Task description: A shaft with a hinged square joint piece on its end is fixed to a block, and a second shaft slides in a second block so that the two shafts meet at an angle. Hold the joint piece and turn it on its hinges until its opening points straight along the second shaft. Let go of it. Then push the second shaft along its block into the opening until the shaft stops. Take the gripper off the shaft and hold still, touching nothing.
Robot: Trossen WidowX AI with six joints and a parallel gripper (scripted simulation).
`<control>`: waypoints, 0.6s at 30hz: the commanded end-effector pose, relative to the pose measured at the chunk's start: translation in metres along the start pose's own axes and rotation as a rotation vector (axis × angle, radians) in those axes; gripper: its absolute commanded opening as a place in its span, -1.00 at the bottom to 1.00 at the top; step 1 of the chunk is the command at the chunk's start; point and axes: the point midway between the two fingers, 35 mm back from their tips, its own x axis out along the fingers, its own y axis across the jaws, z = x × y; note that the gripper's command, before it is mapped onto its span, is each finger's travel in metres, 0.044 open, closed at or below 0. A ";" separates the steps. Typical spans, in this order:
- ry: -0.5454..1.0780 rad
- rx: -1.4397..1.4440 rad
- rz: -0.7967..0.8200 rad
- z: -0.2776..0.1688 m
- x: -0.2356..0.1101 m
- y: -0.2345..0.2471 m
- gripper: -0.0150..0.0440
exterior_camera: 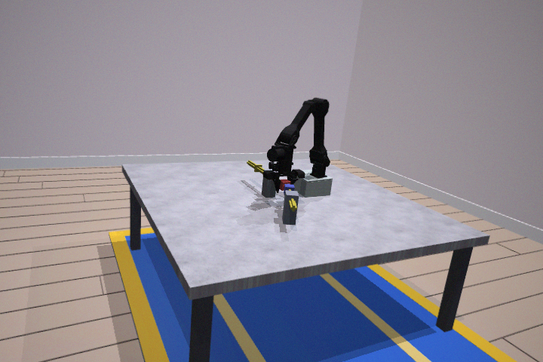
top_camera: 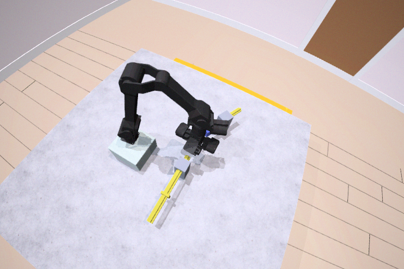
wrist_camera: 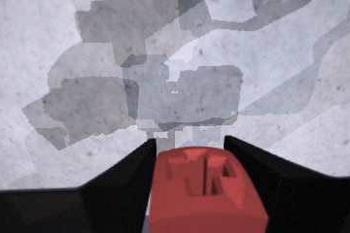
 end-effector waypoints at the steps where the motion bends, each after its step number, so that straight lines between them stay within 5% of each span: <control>1: 0.001 0.000 0.000 0.000 0.000 0.000 0.63; 5: 0.001 0.000 0.000 0.000 0.000 0.000 0.99; 18: 0.001 0.000 0.000 0.000 0.000 0.000 1.00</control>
